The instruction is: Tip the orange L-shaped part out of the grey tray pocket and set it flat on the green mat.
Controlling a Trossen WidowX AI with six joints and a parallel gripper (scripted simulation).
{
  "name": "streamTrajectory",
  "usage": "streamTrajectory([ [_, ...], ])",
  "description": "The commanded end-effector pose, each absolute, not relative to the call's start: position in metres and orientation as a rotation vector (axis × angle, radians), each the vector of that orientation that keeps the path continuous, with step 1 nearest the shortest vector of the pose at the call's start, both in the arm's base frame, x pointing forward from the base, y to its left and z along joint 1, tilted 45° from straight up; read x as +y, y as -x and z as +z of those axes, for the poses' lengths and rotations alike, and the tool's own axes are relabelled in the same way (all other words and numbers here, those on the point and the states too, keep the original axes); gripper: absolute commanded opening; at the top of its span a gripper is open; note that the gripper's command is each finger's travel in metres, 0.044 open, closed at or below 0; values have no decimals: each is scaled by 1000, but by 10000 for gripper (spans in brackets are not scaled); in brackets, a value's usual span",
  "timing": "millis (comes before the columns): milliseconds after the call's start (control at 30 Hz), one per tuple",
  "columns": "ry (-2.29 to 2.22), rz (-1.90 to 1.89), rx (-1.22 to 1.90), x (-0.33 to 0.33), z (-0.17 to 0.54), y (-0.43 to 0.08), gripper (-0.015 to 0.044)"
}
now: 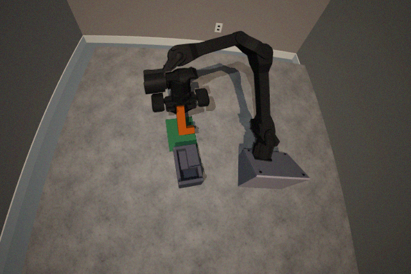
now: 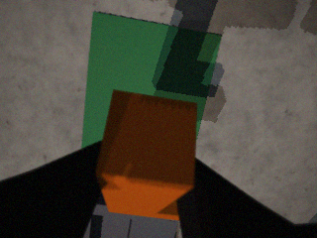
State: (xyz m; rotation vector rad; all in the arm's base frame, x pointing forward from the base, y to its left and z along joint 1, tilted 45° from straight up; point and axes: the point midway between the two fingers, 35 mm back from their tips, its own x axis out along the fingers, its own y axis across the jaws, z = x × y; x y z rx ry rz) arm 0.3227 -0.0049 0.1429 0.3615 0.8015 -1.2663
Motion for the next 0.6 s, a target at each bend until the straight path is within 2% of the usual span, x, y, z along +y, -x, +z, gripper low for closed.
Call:
streamTrajectory([
  [0,-360,-1265,797,-10,142,-323,0],
  [567,-360,-1265,796,-28,123,-326,0],
])
